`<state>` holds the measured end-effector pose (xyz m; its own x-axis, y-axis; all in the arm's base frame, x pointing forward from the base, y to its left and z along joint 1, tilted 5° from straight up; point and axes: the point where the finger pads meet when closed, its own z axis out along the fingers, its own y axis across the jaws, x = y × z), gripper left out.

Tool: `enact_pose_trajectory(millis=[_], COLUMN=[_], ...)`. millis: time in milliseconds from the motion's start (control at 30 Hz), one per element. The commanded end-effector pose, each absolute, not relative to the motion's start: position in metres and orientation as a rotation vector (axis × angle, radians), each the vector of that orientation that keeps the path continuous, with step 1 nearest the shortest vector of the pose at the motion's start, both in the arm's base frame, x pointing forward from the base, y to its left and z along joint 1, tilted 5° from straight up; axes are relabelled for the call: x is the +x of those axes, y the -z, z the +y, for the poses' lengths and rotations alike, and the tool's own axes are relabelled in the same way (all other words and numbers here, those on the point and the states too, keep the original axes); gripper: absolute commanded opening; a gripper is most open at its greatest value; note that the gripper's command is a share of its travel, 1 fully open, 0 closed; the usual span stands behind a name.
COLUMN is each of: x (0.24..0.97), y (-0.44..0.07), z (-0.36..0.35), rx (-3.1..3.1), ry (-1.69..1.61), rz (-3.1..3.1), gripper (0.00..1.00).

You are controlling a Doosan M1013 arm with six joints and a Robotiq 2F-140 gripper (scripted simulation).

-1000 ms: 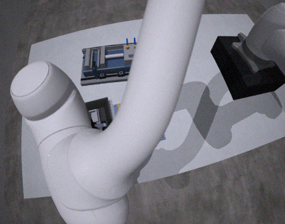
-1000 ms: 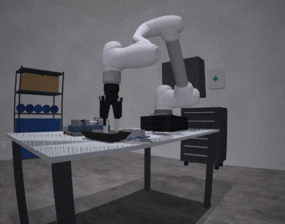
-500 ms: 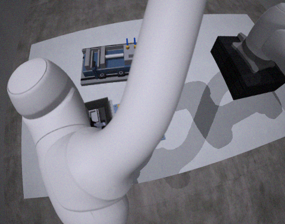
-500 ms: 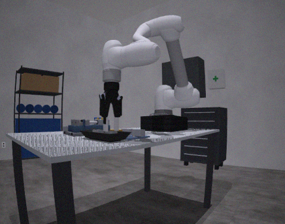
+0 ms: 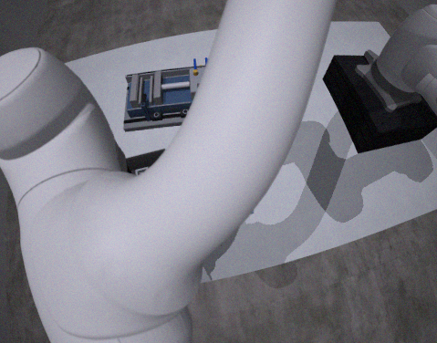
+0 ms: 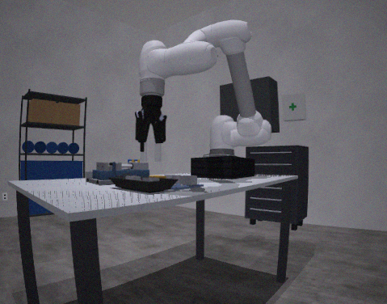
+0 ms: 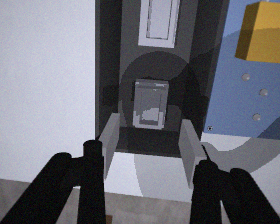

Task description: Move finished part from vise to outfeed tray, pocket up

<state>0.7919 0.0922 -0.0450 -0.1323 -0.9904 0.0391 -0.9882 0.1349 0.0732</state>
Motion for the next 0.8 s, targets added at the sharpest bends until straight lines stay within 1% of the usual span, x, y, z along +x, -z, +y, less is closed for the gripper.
enact_pose_trajectory(millis=[0,367,733,767], x=[0.793,0.798,0.798,0.798], y=[0.027,-0.026,-0.036,-0.036], z=[0.093,0.094,0.095,0.095], rx=[2.016,2.016,2.016,2.016], ry=[0.045,0.045,0.045,0.045], rz=[-2.307,-2.307,-2.307,-2.307], gripper=[0.40,0.40,0.40,0.00])
